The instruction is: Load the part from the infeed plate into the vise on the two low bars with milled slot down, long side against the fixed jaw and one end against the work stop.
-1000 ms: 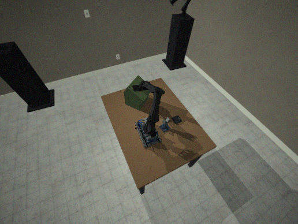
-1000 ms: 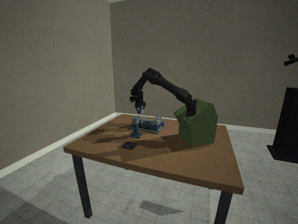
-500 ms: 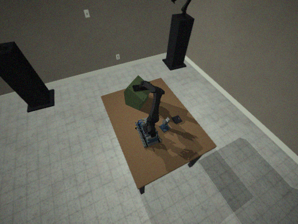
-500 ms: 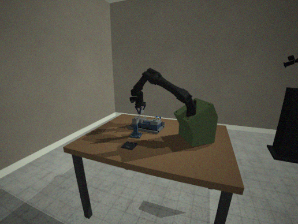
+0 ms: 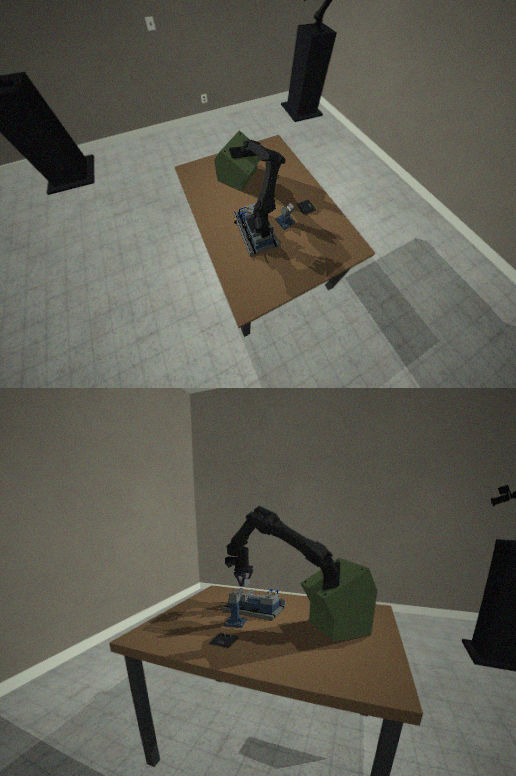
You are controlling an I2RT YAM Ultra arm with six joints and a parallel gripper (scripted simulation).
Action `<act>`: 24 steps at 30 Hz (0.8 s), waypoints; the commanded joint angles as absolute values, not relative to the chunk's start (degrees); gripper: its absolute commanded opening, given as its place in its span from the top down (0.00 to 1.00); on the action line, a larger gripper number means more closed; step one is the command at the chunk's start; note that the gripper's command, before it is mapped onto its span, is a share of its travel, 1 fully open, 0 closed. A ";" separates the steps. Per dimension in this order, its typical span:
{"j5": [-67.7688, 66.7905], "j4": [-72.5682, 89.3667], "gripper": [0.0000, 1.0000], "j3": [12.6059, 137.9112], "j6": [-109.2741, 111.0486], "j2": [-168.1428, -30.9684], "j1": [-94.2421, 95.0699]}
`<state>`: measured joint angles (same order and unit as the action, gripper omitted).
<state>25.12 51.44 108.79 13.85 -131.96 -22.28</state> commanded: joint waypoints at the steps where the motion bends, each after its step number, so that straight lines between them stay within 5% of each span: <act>1: 24.92 50.09 1.00 108.68 13.47 -129.85 -23.29; 24: 24.89 49.22 1.00 107.36 13.19 -129.68 -22.79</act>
<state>25.04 50.28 107.90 13.54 -131.94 -22.06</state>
